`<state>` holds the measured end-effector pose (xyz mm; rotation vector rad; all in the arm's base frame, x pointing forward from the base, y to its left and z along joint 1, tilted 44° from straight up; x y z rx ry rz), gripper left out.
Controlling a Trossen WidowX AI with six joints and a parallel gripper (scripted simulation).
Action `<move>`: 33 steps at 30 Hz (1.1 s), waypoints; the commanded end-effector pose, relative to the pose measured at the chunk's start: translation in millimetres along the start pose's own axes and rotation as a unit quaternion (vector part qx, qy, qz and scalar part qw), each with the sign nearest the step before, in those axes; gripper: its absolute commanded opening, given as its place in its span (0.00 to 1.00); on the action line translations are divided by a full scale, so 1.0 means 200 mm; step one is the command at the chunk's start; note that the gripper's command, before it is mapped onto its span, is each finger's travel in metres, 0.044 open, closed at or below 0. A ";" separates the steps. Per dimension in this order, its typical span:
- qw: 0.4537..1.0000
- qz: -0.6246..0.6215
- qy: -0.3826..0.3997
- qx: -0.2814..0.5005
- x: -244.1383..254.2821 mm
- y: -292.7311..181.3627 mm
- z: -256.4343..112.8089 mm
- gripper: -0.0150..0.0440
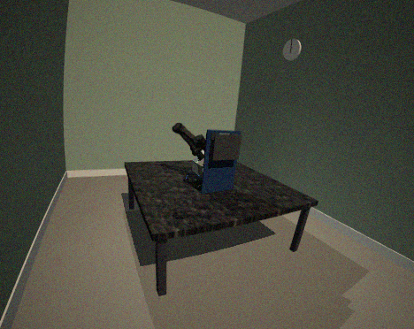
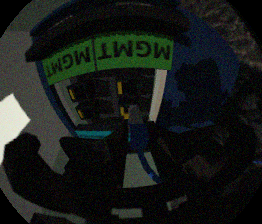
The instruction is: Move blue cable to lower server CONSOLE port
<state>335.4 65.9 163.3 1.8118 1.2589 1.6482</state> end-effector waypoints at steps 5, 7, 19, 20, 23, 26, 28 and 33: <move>1.000 -0.004 0.006 -0.001 0.01 0.01 0.01 0.25; 1.000 -0.004 0.006 -0.001 0.01 0.01 0.01 0.25; 1.000 -0.004 0.006 -0.001 0.01 0.02 0.03 0.25; 1.000 -0.004 0.006 -0.001 0.01 0.02 0.03 0.25; 1.000 -0.004 0.006 -0.001 0.01 0.02 0.03 0.25; 1.000 -0.004 0.006 -0.001 0.01 0.02 0.03 0.25; 1.000 -0.004 0.006 -0.001 0.01 0.02 0.03 0.25; 1.000 -0.004 0.007 -0.001 0.01 0.02 0.04 0.25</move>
Point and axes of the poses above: the point midway between the two fingers, 35 mm back from their tips, its own z axis out along the fingers, its own x axis across the jaws, y = z × x, the point moved 5 cm from there along -z, back along the fingers, and after that the axes turned 11 degrees about -z, right-handed, at the moved point
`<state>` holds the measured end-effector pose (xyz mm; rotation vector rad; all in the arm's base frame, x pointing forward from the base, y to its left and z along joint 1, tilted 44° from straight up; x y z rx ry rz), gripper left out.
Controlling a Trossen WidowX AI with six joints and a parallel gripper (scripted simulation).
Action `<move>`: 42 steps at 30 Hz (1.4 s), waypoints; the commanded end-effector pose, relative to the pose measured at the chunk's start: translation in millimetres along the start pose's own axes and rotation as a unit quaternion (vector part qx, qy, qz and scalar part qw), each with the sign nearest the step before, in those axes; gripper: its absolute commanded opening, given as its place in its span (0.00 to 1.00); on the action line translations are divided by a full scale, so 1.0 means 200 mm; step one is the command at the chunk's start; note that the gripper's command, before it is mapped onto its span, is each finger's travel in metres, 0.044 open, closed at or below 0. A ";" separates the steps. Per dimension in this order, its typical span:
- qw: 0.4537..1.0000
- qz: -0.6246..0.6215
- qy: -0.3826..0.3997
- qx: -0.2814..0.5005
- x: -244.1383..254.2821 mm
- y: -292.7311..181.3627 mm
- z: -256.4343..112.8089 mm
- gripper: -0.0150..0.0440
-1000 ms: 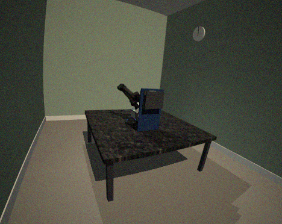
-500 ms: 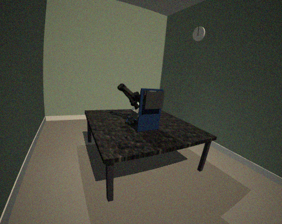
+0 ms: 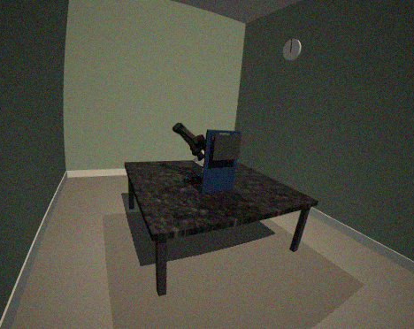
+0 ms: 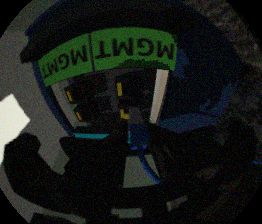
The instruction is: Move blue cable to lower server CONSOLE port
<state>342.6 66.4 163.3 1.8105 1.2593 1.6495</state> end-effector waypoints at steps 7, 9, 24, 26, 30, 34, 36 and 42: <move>1.000 -0.004 0.006 -0.001 0.01 0.01 0.01 0.25; 1.000 -0.004 0.006 -0.001 0.01 0.01 0.02 0.25; 1.000 -0.004 0.006 -0.001 0.01 0.02 0.03 0.25; 1.000 -0.004 0.006 -0.001 0.01 0.02 0.03 0.25; 1.000 -0.004 0.007 -0.001 0.01 0.02 0.04 0.25; 1.000 -0.004 0.007 -0.001 0.01 0.02 0.04 0.25; 1.000 -0.004 0.007 -0.001 0.01 0.02 0.04 0.25; 1.000 -0.004 0.007 -0.001 0.01 0.02 0.05 0.25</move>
Point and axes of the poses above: the point midway between the two fingers, 35 mm back from their tips, its own z axis out along the fingers, its own x axis across the jaws, y = z × x, the point moved 5 cm from there along -z, back along the fingers, and after that the axes turned 11 degrees about -z, right-handed, at the moved point
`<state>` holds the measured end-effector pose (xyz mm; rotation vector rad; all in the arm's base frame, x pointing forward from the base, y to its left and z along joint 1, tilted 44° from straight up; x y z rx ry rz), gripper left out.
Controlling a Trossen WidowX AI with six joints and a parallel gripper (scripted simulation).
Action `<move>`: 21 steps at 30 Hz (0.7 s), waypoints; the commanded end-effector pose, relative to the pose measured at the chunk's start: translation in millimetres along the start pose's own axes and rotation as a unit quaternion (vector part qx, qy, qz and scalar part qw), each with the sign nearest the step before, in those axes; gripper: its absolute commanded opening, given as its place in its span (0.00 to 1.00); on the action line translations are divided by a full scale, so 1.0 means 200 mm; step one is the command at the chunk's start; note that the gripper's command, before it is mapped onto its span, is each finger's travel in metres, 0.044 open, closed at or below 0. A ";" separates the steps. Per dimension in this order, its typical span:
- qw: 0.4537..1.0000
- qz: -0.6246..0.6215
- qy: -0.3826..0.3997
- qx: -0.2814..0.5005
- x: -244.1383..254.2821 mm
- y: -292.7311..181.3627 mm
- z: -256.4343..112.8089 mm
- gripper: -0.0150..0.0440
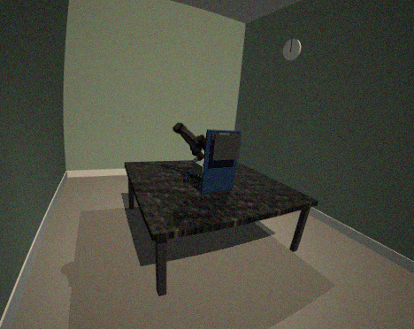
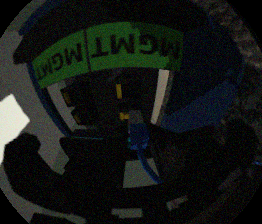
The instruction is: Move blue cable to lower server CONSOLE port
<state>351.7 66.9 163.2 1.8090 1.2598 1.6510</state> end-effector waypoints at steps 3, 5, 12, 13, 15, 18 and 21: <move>1.000 -0.004 0.006 -0.001 0.01 0.01 0.01 0.25; 1.000 -0.004 0.006 -0.001 0.01 0.01 0.01 0.25; 1.000 -0.004 0.006 -0.001 0.01 0.01 0.02 0.25; 1.000 -0.004 0.006 -0.001 0.01 0.01 0.02 0.25; 1.000 -0.004 0.006 -0.001 0.01 0.01 0.02 0.25; 1.000 -0.004 0.006 -0.001 0.01 0.01 0.02 0.25; 1.000 -0.004 0.006 -0.001 0.01 0.02 0.03 0.25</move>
Point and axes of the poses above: the point midway between the two fingers, 35 mm back from their tips, its own z axis out along the fingers, its own x axis across the jaws, y = z × x, the point moved 5 cm from there along -z, back along the fingers, and after that the axes turned 11 degrees about -z, right-handed, at the moved point
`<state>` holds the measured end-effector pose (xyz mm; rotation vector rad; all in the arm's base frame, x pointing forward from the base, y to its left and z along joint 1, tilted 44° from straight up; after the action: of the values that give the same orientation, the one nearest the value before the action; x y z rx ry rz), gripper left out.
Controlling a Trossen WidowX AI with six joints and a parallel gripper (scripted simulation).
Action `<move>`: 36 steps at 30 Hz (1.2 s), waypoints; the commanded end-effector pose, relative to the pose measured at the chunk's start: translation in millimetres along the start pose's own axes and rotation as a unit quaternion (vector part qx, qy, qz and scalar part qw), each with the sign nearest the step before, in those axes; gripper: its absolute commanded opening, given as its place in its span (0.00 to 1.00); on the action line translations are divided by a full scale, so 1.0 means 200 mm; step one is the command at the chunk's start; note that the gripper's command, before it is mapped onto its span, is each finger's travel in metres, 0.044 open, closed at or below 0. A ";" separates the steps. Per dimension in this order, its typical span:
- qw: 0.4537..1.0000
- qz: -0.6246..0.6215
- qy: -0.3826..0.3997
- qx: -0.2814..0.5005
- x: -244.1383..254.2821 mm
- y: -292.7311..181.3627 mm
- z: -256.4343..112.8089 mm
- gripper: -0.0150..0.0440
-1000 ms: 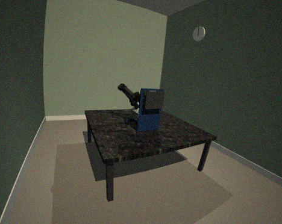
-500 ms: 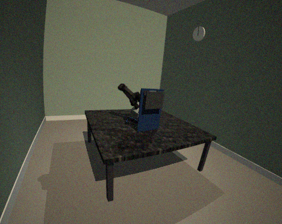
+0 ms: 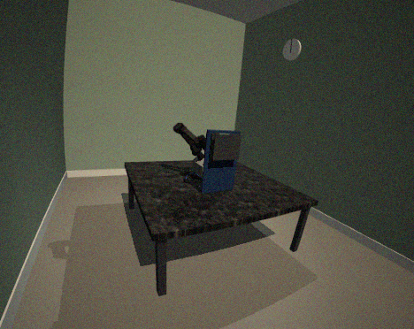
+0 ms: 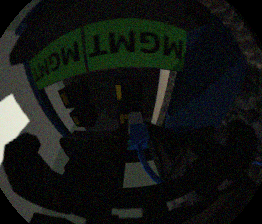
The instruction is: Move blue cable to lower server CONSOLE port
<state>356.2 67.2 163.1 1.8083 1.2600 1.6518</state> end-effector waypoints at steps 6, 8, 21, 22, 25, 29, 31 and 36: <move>1.000 -0.004 0.006 -0.001 0.01 0.01 0.01 0.25; 1.000 -0.004 0.006 -0.001 0.01 0.01 0.01 0.25; 1.000 -0.004 0.006 -0.001 0.01 0.02 0.03 0.25; 1.000 -0.004 0.006 -0.001 0.01 0.02 0.03 0.25; 1.000 -0.004 0.006 -0.001 0.01 0.02 0.03 0.25; 1.000 0.000 0.000 0.001 0.00 0.00 0.02 0.34; 1.000 0.000 0.000 0.001 0.00 0.00 0.02 0.43; 1.000 0.000 0.000 0.001 0.00 0.00 0.02 0.65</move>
<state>360.4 67.2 162.5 1.8090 1.2620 1.6515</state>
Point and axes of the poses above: the point midway between the two fingers, 35 mm back from their tips, its own z axis out along the fingers, its own x axis across the jaws, y = z × x, the point moved 5 cm from there along -z, back along the fingers, and after that the axes turned 11 degrees about -z, right-handed, at the moved point
